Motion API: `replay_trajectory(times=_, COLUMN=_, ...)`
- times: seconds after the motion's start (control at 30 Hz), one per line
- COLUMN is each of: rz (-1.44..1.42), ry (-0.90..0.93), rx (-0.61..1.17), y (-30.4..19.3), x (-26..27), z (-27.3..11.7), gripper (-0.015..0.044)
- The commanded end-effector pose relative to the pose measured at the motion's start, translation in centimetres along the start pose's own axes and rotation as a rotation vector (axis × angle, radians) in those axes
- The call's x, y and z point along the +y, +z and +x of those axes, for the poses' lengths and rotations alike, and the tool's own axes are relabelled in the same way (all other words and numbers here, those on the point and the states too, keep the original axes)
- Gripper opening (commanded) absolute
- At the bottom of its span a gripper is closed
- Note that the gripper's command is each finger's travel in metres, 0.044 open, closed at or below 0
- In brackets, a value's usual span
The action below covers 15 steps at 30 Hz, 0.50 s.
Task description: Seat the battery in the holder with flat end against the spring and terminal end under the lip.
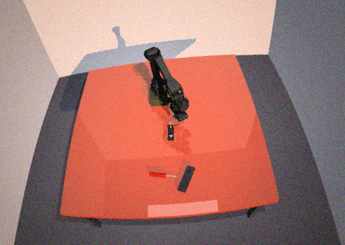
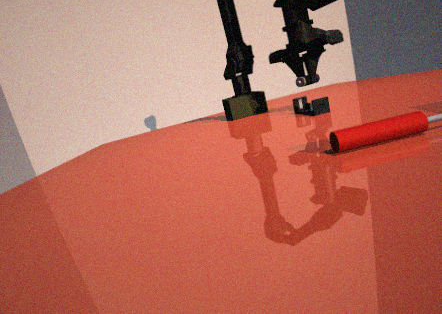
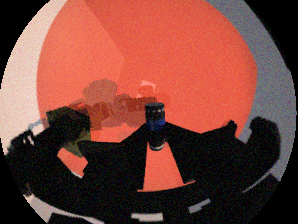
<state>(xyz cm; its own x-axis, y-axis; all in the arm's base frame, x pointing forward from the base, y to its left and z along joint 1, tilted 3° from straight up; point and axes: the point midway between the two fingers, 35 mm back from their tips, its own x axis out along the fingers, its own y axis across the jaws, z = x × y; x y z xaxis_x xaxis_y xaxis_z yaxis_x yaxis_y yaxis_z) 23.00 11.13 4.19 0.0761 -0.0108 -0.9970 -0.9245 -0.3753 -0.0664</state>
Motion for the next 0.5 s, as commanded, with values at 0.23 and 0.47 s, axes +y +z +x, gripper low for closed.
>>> replay_trajectory(times=0.23, rz=0.585, ry=0.004, rx=0.001, y=-2.0, x=-1.9, z=-0.6, gripper=0.0081)
replay_trajectory(times=0.47, rz=0.983, ry=0.001, rx=0.003, y=-3.5, x=-3.0, z=-1.0, gripper=0.0081)
